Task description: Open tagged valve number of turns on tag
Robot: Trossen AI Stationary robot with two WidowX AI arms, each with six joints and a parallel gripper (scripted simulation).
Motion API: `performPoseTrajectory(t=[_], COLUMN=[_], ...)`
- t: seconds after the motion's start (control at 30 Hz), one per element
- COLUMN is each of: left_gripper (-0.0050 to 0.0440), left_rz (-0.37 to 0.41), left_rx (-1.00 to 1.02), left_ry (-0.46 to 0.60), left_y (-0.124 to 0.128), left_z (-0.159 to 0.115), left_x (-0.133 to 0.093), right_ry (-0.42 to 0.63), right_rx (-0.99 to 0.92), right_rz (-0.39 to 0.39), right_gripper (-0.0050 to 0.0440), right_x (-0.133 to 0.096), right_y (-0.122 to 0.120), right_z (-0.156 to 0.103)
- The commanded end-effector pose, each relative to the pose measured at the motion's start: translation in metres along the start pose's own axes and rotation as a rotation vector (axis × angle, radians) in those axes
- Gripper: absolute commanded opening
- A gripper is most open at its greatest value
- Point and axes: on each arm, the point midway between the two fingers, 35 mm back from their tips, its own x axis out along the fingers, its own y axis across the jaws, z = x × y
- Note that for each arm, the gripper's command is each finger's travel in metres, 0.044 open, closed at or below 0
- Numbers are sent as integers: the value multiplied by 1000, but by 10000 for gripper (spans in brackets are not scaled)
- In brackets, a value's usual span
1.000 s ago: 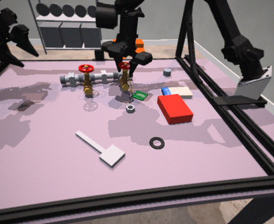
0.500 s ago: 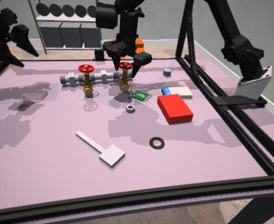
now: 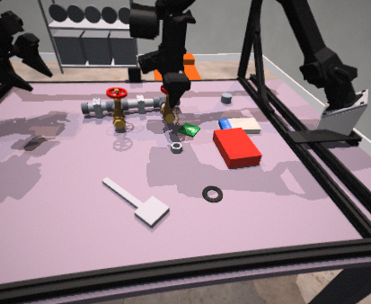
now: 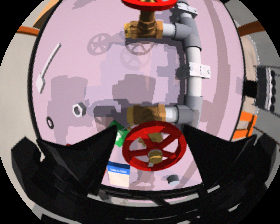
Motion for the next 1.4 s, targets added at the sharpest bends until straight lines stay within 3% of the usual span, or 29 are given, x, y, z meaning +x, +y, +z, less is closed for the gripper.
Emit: performPoseTrajectory(t=[0.0,0.1,0.5,0.77,1.1,1.27,1.37], left_gripper=[400,400,400,400,160,160,88], left_rz=[-1,-1,-2,-2,0,0,0], left_rx=[220,269,924,940,917,917,917], left_ry=[0,0,0,0,0,0,0], left_y=[0,0,0,0,0,0,0], left_z=[0,0,0,0,0,0,0], left_x=[0,0,0,0,0,0,0], right_ry=[0,0,0,0,0,0,0], right_rx=[0,0,0,0,0,0,0], right_rz=[0,0,0,0,0,0,0], right_gripper=[400,400,400,400,400,400,400], right_x=[0,0,0,0,0,0,0], right_y=[0,0,0,0,0,0,0], right_z=[0,0,0,0,0,0,0])
